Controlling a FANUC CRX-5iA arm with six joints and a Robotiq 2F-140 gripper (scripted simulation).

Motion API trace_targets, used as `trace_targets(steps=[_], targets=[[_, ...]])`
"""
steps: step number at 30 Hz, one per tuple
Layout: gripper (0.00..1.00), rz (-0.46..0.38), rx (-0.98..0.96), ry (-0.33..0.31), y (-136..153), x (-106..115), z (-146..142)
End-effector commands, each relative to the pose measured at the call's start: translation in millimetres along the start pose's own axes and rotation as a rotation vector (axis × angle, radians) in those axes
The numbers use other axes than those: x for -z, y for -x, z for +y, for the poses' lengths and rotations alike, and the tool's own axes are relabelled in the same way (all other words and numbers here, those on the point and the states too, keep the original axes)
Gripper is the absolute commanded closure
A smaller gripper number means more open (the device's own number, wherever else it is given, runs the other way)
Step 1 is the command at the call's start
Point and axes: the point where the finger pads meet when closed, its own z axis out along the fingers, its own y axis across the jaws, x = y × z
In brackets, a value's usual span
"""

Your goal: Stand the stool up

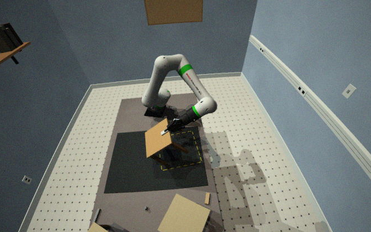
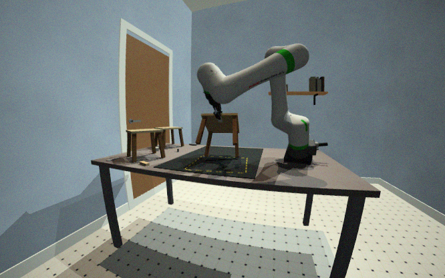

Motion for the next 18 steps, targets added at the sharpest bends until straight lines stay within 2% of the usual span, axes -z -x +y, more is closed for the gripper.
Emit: trace_targets(steps=[1, 4, 8, 13, 15, 18], targets=[[0.90, -0.010, -0.005, 0.057, 1.1, 17.0, -17.6], [0.90, -0.009, -0.004, 0.158, 0.8, 20.2, -21.1], [0.90, -0.009, -0.004, 0.161, 0.5, 40.4, -46.0], [0.90, -0.009, -0.004, 0.289, 0.4, 44.1, -52.0], [0.90, -0.009, -0.004, 0.289, 0.4, 44.1, -52.0], [0.90, -0.009, -0.004, 0.289, 0.2, 56.8, -72.8]])
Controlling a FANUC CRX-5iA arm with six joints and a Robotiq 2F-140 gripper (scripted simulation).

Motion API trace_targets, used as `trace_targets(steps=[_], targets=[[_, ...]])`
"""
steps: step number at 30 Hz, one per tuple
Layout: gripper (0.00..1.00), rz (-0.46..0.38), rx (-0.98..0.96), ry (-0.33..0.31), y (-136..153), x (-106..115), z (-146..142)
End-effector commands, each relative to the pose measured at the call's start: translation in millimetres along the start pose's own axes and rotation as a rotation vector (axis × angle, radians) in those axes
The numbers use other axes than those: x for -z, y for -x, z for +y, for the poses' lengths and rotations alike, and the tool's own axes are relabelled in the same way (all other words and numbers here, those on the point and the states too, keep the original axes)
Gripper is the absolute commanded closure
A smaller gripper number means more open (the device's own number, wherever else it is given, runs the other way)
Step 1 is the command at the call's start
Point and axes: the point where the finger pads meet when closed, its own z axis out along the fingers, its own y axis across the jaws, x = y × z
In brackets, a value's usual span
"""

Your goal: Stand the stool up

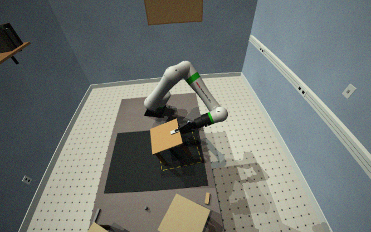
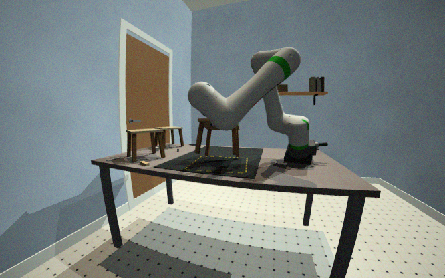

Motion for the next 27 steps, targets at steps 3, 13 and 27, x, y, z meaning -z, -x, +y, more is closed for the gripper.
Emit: trace_targets(steps=[3, 13, 27], targets=[[0.90, -0.003, -0.003, 0.057, -0.7, 19.8, -17.0], [0.90, -0.002, -0.003, 0.136, -0.9, 42.7, -43.6], [0.90, -0.002, -0.003, 0.267, -1.0, 51.5, -56.4]])
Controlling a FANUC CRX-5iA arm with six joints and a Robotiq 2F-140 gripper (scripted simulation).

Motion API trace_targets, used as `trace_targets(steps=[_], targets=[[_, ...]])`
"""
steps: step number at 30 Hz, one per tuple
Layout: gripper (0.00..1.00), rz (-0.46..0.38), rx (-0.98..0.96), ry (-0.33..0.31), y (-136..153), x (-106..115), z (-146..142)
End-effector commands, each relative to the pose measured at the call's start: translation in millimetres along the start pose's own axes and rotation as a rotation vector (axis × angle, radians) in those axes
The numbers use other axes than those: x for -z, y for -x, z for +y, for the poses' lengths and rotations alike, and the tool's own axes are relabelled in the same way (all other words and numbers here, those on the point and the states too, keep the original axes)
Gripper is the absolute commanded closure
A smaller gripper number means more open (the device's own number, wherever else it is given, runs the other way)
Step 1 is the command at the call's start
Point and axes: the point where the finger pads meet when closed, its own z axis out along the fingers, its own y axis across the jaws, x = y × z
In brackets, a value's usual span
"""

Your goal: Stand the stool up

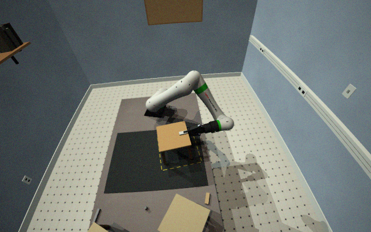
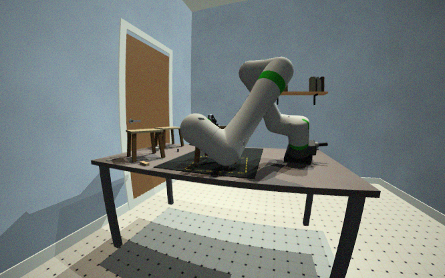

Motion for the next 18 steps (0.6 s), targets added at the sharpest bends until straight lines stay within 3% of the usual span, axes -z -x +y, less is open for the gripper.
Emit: trace_targets(steps=[1, 18], targets=[[0.90, 0.000, -0.002, 0.006, -0.3, 7.4, -5.1], [0.90, 0.000, -0.002, 0.006, -0.3, 21.6, -17.4]])
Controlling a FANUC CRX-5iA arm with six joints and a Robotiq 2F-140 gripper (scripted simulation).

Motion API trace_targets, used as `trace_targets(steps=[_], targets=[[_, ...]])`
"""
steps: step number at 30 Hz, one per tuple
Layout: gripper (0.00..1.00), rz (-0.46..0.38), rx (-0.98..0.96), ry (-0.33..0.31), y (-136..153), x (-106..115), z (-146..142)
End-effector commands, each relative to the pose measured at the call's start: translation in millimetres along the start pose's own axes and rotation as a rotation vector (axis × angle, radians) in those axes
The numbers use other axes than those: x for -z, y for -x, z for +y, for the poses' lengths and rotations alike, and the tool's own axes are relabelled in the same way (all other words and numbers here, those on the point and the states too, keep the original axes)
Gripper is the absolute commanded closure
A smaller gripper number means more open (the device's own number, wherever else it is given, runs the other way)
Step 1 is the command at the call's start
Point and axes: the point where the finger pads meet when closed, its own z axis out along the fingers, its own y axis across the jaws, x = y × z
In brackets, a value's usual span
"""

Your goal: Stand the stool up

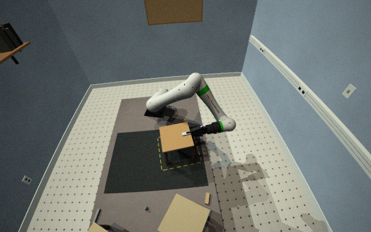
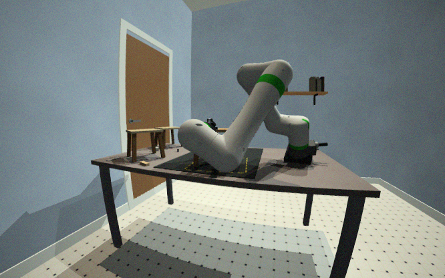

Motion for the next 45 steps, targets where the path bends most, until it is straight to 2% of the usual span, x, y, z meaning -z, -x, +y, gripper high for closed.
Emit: trace_targets(steps=[1, 43, 44, 45], targets=[[0.90, 0.000, -0.002, 0.000, -0.2, 1.3, 0.2], [0.90, 0.000, -0.002, 0.000, -0.2, 1.6, -0.1], [0.67, 0.000, -0.002, 0.000, -0.2, 1.6, -0.1], [0.67, 0.000, -0.002, 0.000, -0.2, 1.6, -0.1]])
